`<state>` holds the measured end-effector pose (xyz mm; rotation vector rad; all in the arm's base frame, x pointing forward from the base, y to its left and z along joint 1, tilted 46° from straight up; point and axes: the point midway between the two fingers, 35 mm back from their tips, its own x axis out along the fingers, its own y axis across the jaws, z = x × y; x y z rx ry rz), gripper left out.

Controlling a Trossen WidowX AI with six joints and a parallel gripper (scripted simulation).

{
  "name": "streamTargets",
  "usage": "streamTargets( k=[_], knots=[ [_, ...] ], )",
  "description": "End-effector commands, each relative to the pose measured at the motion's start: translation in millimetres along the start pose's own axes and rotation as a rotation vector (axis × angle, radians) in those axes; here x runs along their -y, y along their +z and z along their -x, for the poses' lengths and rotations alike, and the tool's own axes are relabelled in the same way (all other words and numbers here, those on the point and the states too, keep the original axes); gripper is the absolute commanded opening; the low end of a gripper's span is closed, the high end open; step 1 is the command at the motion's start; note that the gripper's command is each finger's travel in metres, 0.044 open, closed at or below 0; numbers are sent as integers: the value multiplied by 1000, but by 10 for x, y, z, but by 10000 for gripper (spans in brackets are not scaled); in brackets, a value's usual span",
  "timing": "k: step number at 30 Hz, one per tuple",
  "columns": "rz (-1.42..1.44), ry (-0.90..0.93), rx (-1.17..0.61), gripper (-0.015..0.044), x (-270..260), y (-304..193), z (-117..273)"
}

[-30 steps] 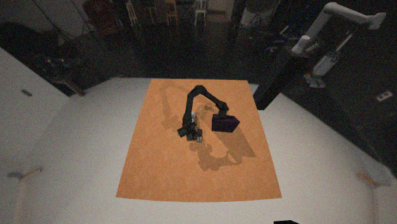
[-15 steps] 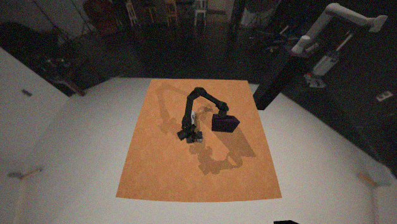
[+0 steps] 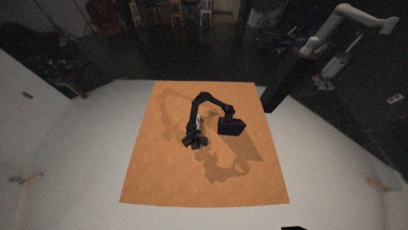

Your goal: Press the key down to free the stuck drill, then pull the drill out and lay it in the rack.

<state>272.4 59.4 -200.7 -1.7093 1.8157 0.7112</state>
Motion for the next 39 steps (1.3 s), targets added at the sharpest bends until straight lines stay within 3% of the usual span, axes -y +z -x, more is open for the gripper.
streamTargets(
  k=[1,39],
  knots=[
    [2,-1,4,0,-6,90,18],
    [2,-1,4,0,-24,129,87]
  ],
)
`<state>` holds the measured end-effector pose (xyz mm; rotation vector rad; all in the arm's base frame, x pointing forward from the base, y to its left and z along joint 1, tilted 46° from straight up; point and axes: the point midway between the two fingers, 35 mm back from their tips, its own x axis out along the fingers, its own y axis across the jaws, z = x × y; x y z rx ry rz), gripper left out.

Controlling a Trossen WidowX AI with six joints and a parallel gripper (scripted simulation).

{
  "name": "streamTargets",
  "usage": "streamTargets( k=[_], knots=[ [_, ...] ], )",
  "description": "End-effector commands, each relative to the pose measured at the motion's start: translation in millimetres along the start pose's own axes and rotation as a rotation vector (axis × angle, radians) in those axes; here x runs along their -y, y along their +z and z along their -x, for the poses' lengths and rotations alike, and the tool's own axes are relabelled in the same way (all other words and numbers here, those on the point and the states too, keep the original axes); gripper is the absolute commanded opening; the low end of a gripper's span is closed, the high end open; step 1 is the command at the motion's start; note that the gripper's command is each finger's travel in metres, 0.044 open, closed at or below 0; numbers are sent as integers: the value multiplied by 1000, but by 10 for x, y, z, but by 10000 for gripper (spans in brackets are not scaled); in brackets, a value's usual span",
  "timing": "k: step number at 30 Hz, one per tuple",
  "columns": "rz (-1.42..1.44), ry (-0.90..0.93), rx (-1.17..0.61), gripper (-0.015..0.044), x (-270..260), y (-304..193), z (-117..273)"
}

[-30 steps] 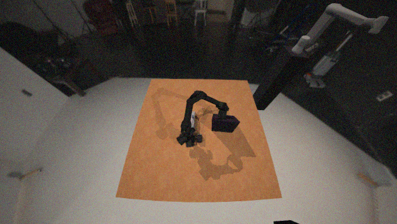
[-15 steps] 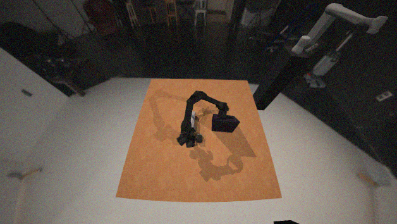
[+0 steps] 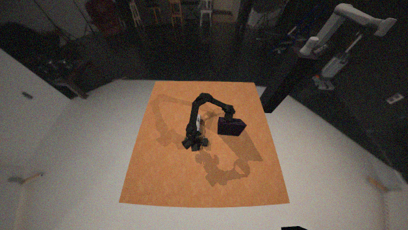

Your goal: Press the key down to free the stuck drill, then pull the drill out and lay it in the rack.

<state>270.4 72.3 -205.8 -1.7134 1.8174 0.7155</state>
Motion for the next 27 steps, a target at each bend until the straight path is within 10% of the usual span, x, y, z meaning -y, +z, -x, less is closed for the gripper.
streamTargets(
  k=[1,27],
  knots=[
    [-3,-2,6,0,2,1,34],
    [-3,-2,6,0,-7,-21,75]
  ],
)
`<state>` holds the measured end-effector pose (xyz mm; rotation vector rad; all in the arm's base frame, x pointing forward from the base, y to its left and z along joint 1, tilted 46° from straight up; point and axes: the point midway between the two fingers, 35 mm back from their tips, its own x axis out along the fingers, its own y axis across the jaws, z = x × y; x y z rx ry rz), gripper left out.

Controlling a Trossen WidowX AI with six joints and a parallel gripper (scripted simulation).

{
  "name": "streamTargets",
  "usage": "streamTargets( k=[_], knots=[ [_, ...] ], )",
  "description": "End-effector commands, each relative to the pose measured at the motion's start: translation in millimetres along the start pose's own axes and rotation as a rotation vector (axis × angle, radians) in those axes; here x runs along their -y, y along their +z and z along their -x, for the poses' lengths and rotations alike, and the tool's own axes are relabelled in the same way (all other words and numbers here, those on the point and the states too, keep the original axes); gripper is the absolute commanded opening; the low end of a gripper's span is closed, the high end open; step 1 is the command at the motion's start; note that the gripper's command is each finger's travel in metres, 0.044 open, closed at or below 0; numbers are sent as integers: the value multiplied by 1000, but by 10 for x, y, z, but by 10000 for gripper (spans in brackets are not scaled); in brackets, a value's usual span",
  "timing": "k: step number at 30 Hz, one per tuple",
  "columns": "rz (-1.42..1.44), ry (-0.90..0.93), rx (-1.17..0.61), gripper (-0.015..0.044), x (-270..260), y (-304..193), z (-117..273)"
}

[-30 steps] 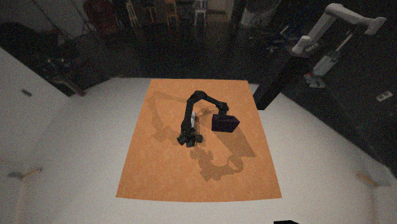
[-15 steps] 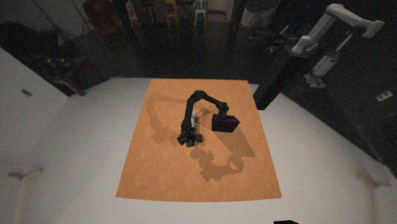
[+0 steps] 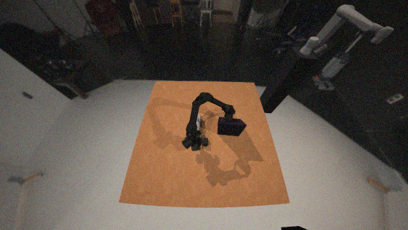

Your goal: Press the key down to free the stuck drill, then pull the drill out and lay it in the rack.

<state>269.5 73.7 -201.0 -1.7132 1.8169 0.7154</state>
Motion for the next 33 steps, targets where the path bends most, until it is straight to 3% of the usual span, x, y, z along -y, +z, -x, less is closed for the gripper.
streamTargets(
  k=[1,33],
  knots=[
    [-3,-2,6,0,3,3,33],
    [-3,-2,6,0,3,-13,93]
  ],
)
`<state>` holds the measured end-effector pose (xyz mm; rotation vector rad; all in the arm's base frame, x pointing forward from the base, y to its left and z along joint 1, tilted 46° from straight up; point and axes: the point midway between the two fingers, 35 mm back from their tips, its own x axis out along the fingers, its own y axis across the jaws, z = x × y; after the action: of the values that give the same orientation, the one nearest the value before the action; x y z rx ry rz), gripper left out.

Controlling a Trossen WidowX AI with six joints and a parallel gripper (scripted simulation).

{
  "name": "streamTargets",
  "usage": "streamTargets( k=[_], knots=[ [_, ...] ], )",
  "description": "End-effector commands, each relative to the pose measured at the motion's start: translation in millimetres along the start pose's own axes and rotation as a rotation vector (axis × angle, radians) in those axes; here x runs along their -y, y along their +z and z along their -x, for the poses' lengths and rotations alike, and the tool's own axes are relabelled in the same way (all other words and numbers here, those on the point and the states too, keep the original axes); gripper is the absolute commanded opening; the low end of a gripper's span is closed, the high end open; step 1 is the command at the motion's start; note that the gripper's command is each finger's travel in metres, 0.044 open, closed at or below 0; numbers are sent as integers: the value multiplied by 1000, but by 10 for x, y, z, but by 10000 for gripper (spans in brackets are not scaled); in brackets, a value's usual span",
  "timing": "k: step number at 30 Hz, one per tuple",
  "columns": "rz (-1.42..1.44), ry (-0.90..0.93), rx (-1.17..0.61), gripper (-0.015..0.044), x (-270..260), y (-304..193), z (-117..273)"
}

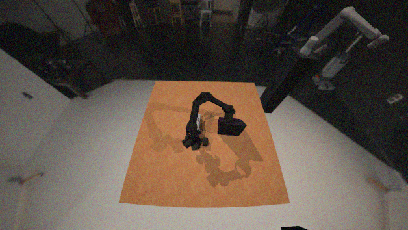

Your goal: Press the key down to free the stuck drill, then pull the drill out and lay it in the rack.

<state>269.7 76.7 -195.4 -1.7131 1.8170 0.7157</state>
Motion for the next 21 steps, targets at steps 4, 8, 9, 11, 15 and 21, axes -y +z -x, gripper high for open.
streamTargets(
  k=[4,8,9,11,15,21],
  knots=[
    [-3,-2,6,0,3,4,38],
    [-3,-2,6,0,3,3,45],
    [-3,-2,6,0,3,2,47],
    [-3,-2,6,0,3,2,50],
    [-3,-2,6,0,2,0,57],
    [-3,-2,6,0,1,-2,67]
  ],
)
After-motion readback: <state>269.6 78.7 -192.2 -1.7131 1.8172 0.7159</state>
